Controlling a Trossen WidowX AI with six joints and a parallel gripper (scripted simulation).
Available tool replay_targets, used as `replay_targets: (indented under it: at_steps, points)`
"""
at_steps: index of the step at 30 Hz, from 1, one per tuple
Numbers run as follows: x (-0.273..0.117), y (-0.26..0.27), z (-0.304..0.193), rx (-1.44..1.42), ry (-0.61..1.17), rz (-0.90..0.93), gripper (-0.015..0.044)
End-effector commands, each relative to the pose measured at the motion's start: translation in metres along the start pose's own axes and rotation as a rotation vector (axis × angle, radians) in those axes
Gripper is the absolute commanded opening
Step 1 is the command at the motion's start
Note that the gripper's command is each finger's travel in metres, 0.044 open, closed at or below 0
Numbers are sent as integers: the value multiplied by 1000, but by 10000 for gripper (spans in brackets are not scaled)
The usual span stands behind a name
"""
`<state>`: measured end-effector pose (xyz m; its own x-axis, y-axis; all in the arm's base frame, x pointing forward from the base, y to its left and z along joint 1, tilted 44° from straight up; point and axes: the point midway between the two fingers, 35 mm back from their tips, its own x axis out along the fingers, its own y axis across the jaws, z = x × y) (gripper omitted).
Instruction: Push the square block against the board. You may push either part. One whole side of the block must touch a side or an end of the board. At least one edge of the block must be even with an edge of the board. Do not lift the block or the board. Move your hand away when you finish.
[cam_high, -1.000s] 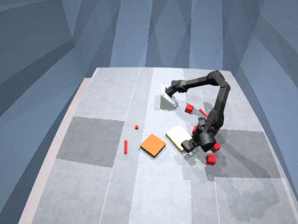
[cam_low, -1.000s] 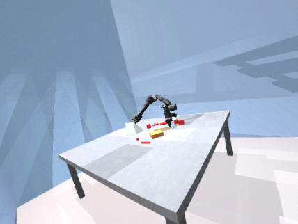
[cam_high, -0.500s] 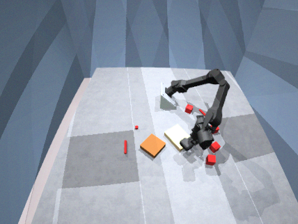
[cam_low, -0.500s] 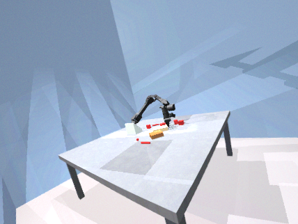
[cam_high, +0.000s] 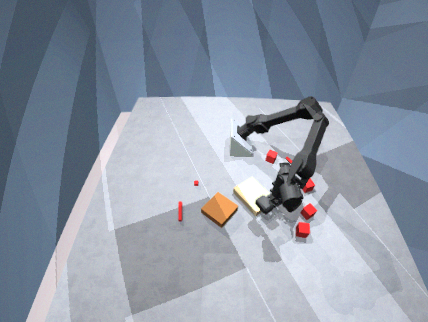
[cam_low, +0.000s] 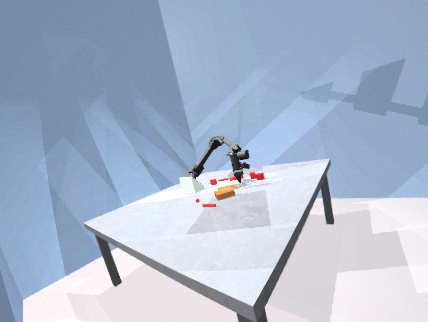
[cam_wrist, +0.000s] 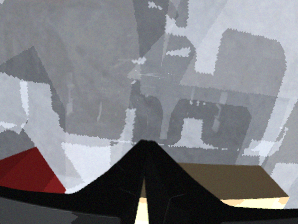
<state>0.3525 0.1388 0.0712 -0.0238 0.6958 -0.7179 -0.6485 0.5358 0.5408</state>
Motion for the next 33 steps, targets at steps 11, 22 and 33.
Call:
replay_targets:
  at_steps: [11, 22, 33]
  points:
    - [0, -2, -18, 6, 8, -2, 0]
    - [0, -3, -30, 6, 9, -2, 0]
    - [0, -5, -43, 7, 9, -2, 0]
